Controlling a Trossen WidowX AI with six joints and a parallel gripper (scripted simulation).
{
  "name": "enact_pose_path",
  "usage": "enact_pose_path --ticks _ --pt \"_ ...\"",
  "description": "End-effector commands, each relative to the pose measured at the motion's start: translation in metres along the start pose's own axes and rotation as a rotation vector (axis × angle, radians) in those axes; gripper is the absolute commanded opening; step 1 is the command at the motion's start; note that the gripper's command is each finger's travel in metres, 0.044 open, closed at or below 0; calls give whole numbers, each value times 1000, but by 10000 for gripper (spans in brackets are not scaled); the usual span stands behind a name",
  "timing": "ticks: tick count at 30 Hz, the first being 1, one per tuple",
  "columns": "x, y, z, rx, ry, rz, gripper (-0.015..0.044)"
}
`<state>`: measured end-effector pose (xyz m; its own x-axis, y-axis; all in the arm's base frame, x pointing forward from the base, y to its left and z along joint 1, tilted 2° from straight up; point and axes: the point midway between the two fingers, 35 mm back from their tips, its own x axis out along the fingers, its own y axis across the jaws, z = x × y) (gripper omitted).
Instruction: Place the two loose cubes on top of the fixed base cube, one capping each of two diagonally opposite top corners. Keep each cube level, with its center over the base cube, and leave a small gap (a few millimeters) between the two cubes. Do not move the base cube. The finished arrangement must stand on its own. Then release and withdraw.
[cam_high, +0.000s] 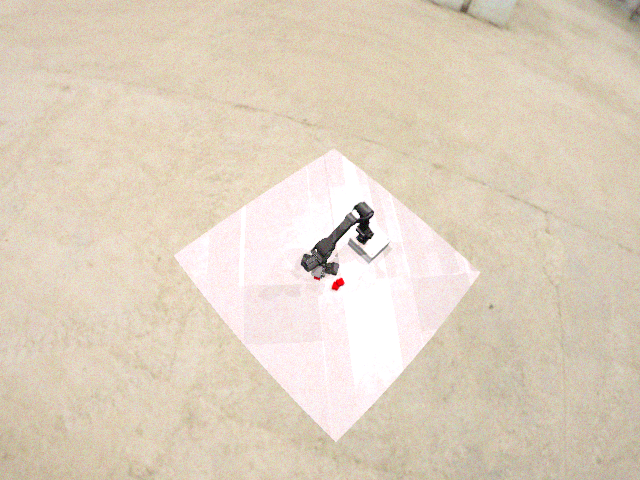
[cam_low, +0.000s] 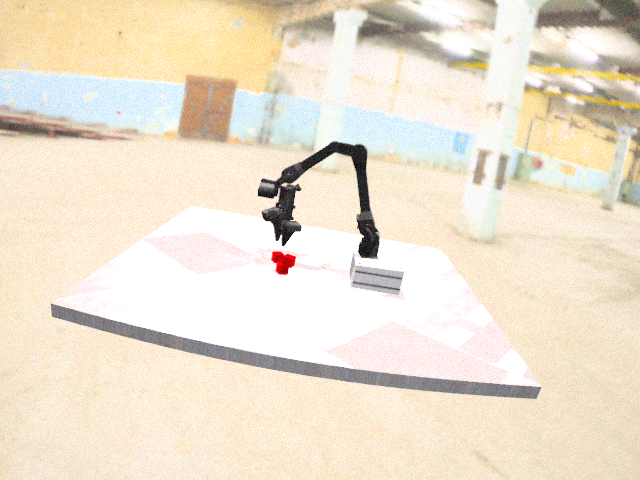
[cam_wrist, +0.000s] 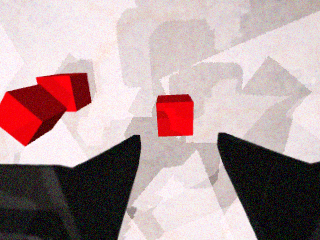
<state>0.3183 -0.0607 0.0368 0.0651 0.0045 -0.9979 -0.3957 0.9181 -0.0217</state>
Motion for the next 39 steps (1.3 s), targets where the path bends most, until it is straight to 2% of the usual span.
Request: enact_pose_path --ticks 1,6,36,39 --pt "8 1 0 -7 -1 5 265" --pt "22 1 -1 -7 -1 5 265" --pt "56 2 -1 -7 0 5 265" --pt "56 2 -1 -7 0 5 186"
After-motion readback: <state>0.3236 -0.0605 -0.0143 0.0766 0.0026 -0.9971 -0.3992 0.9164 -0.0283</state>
